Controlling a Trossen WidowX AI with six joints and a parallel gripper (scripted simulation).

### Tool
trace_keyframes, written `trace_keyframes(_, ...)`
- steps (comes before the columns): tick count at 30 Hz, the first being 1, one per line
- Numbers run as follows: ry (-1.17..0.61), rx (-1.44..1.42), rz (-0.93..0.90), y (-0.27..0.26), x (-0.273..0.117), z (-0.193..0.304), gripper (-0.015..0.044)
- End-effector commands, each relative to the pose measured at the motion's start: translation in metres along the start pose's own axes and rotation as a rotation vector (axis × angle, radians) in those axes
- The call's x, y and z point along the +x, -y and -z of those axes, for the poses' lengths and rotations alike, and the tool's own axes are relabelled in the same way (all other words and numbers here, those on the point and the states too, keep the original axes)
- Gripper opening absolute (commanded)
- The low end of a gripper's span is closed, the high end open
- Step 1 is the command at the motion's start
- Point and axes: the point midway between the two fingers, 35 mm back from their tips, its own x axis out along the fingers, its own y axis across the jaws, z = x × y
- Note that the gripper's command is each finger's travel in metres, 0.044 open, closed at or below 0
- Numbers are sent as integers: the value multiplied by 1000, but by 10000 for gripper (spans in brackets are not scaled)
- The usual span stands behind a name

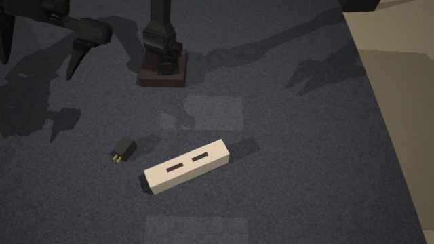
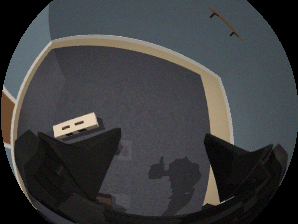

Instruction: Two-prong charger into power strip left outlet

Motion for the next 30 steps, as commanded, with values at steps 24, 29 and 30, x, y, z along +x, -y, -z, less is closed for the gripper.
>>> trace_keyframes(24, -529, 382, -219, -86, 136, 82, 440)
trace_keyframes(29, -630, 436, -233, -105, 150, 102, 440)
trace_keyframes(30, -648, 449, -230, -108, 152, 105, 440)
